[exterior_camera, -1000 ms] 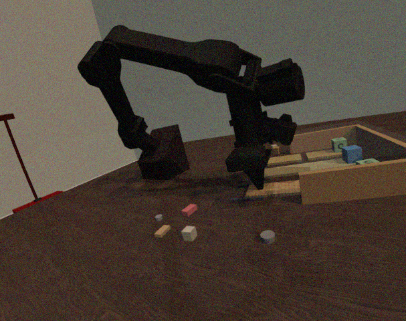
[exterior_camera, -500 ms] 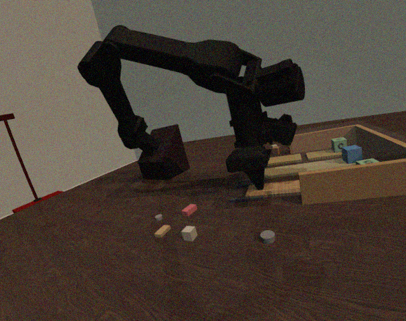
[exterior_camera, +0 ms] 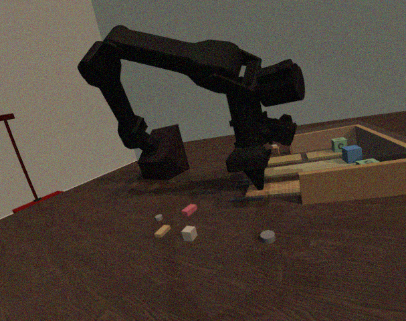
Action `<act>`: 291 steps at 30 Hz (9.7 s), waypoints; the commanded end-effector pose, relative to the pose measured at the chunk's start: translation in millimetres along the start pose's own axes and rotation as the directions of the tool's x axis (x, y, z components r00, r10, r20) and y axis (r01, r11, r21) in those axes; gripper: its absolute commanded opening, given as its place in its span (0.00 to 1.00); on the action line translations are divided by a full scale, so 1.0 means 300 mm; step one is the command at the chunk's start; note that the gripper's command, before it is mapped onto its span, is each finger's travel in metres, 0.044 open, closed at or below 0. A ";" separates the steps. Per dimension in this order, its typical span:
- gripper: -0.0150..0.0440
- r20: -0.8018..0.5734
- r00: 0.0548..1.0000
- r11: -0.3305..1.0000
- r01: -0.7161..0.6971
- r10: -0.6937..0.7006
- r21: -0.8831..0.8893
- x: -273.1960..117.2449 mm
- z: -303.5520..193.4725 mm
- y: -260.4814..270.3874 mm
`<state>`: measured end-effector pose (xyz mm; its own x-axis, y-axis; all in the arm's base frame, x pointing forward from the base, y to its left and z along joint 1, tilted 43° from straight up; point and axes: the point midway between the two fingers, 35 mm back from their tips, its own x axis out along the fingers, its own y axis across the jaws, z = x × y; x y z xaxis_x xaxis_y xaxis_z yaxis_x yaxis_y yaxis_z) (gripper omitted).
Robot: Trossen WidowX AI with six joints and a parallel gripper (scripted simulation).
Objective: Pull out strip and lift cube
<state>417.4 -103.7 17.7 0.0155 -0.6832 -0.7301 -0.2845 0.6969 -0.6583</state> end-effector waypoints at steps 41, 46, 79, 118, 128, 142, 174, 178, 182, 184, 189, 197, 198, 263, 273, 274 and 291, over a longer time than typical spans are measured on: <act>0.25 -0.001 1.000 1.000 0.000 0.000 -0.004 0.019 0.007 -0.002; 0.25 -0.001 1.000 1.000 0.000 0.000 -0.004 0.020 -0.003 -0.002; 0.25 -0.003 1.000 1.000 0.000 0.000 -0.006 0.026 -0.171 -0.006; 0.25 -0.006 1.000 1.000 0.001 -0.001 -0.009 0.029 -0.368 -0.013; 0.25 -0.007 1.000 1.000 0.001 -0.001 -0.009 0.029 -0.417 -0.015; 0.25 -0.008 1.000 1.000 0.001 -0.001 -0.010 0.029 -0.483 -0.017; 0.25 -0.009 1.000 1.000 0.001 -0.001 -0.011 0.029 -0.590 -0.022; 0.25 -0.009 1.000 1.000 0.001 -0.001 -0.011 0.029 -0.590 -0.022; 0.25 -0.009 1.000 1.000 0.001 -0.001 -0.011 0.029 -0.590 -0.022; 0.25 -0.009 1.000 1.000 0.001 -0.001 -0.011 0.029 -0.590 -0.022; 0.25 -0.009 1.000 1.000 0.001 -0.001 -0.011 0.029 -0.590 -0.022; 0.25 0.008 1.000 1.000 0.000 0.000 -0.009 -0.060 -0.551 -0.024; 0.25 -0.001 1.000 1.000 -0.001 0.001 -0.010 -0.099 -0.551 -0.024; 0.68 0.002 1.000 0.985 -0.002 0.002 -0.172 -0.141 0.094 -0.013; 0.68 0.001 1.000 0.985 -0.001 0.002 -0.172 -0.086 0.095 -0.012; 0.68 0.001 1.000 0.985 -0.001 0.002 -0.172 -0.081 0.095 -0.012; 0.63 0.004 1.000 0.986 -0.004 0.005 -0.166 -0.026 0.094 -0.011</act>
<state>445.1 -94.7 20.1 0.0177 -0.6789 -0.7340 -0.4400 0.6539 -0.6155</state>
